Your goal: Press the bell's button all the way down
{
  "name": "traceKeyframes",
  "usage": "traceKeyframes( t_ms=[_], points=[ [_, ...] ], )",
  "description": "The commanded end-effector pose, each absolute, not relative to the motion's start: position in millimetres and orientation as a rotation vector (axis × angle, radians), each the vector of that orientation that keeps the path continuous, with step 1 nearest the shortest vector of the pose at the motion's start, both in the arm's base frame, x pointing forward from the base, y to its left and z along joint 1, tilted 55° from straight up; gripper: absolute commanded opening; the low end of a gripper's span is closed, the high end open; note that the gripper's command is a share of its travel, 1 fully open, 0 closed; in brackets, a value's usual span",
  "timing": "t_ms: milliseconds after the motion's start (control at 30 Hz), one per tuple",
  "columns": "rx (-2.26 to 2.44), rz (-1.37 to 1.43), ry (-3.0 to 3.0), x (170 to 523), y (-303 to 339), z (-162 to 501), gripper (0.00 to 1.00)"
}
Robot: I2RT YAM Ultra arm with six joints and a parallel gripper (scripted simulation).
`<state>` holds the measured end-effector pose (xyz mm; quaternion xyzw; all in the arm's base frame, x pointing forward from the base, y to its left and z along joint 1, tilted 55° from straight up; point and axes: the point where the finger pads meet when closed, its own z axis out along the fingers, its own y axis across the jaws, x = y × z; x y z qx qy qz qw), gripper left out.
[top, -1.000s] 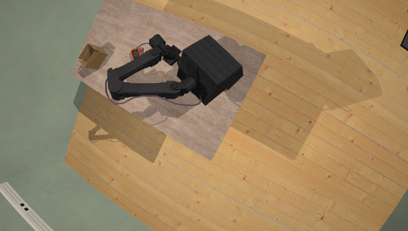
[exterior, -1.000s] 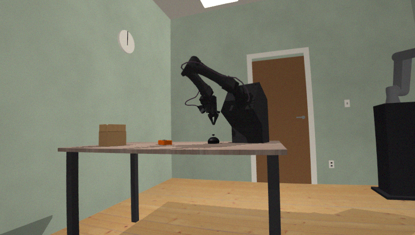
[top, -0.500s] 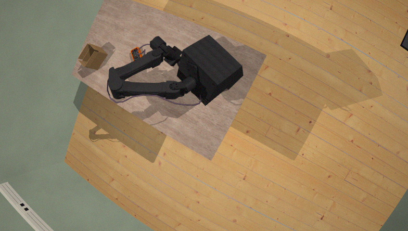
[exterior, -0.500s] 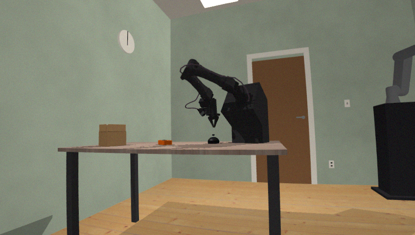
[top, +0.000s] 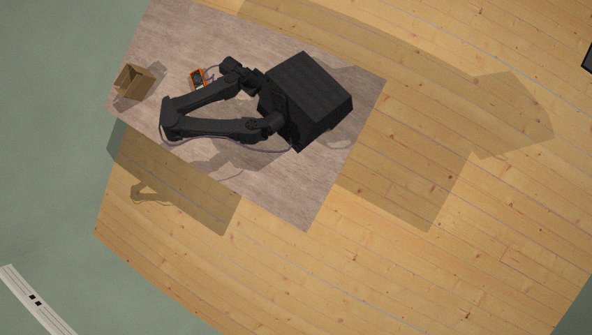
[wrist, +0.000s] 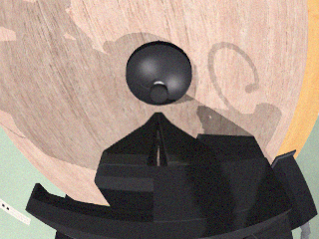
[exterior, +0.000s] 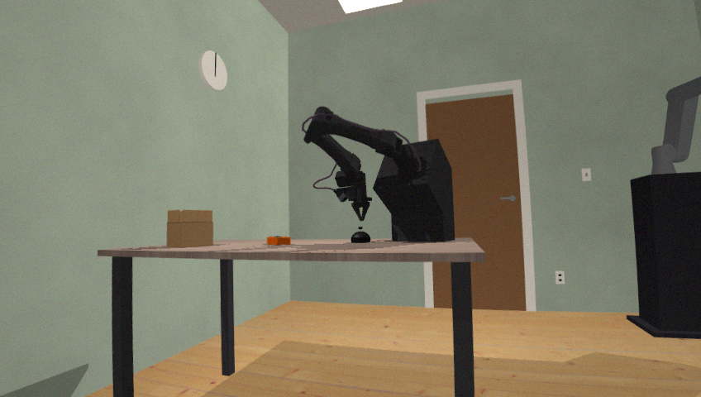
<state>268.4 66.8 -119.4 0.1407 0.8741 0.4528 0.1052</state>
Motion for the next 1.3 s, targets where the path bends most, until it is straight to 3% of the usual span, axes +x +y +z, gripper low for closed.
traceKeyframes(
  t_ms=[0,433,1267],
  points=[
    [0.46,1.309,2.566,268,67,-126,0.0],
    [0.453,1.286,2.536,288,65,-131,0.0],
    [0.443,1.283,2.532,291,65,-131,0.0]
  ],
)
